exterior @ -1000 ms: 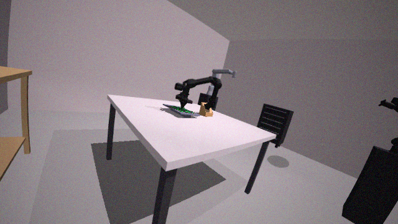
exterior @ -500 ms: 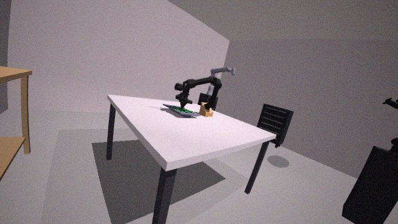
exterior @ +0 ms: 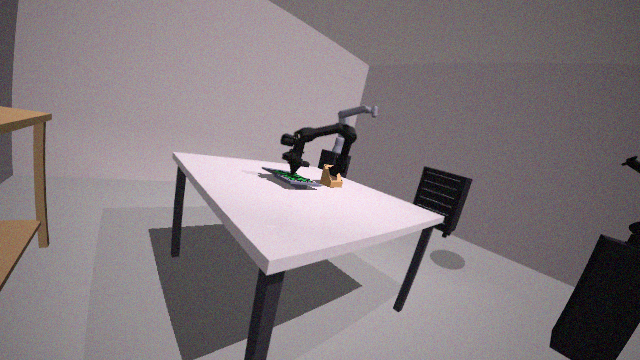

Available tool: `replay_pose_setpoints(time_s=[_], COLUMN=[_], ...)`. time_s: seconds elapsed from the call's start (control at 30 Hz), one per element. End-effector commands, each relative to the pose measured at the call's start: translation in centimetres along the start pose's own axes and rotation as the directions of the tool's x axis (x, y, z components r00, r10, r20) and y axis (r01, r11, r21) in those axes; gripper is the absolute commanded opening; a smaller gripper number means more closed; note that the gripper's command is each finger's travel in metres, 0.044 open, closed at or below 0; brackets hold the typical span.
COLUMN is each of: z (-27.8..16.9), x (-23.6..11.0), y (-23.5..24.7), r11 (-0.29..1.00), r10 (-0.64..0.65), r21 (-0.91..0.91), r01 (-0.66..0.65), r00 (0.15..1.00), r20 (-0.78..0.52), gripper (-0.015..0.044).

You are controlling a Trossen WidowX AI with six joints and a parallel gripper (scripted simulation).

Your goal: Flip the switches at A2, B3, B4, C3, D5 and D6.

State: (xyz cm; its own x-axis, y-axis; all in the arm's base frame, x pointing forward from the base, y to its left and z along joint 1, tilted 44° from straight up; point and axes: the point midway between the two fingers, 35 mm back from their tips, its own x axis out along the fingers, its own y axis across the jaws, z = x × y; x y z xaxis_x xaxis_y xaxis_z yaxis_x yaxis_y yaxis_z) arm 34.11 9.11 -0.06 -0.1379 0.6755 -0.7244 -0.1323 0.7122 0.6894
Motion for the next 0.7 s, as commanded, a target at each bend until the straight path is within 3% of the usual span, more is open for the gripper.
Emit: replay_pose_setpoints(time_s=[0.0, 0.4, 0.57, 0.67], z=[0.0, 0.0, -0.2, -0.3], x=[0.2, 0.3, -5.9, -6.2], y=[0.0, 0.0, 0.0, 0.0], r11=[1.000, 1.000, 1.000, 1.000], r10=[0.003, 0.004, 0.000, 0.000], r21=[0.003, 0.003, 0.004, 0.004], r01=[-0.003, -0.004, 0.000, 0.000], r00=[1.000, 1.000, 1.000, 1.000], r20=[0.000, 0.000, 0.024, 0.025], gripper=[0.0000, 0.0000, 0.0000, 0.0000])
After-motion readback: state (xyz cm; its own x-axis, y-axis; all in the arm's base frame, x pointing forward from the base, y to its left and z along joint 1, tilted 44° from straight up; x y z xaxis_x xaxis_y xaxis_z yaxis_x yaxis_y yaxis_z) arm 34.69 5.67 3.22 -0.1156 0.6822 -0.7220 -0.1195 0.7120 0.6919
